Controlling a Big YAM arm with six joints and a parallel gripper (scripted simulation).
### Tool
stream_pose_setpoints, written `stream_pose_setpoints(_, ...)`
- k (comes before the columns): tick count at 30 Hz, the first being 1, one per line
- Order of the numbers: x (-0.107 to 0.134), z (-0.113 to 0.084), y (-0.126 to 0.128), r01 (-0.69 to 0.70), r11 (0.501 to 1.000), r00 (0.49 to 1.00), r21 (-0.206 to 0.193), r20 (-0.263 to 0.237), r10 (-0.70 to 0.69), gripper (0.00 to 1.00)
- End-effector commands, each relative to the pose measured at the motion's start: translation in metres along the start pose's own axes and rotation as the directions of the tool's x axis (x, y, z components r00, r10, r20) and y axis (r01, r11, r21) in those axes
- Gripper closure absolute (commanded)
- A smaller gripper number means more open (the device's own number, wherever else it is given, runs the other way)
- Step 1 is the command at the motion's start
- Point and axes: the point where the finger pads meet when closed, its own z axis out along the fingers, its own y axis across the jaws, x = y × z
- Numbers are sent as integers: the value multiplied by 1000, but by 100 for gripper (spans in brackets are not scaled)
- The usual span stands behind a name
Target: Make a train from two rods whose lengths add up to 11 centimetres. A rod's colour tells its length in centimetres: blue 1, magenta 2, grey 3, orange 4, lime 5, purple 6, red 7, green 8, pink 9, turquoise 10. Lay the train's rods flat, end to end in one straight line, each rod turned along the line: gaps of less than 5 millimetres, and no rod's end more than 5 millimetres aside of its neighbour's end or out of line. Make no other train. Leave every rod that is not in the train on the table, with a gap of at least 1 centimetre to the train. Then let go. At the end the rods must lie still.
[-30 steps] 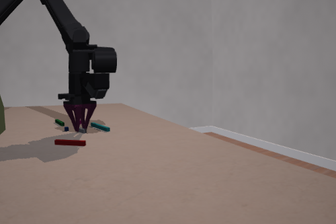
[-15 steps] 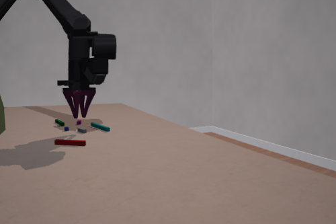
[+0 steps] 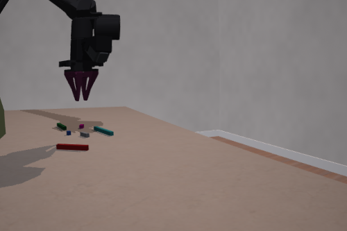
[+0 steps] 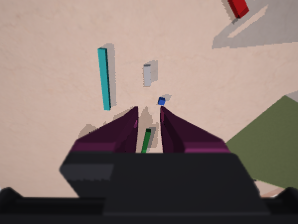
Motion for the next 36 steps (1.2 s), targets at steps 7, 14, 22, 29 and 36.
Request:
stream_pose_setpoints(7,-4,-6,9,39,999,999,-8,13,-39,0)
stream_pose_setpoints(14,-4,-6,9,29,1000,1000,-9,13,-29,0)
stream_pose_setpoints(22,-4,-6,9,29,1000,1000,-9,13,-29,0)
stream_pose_setpoints(29,35,1,16,-1,1000,1000,-8,21,1,0)
stream_pose_setpoints(36,136,16,16,-131,991,991,-14,8,131,0)
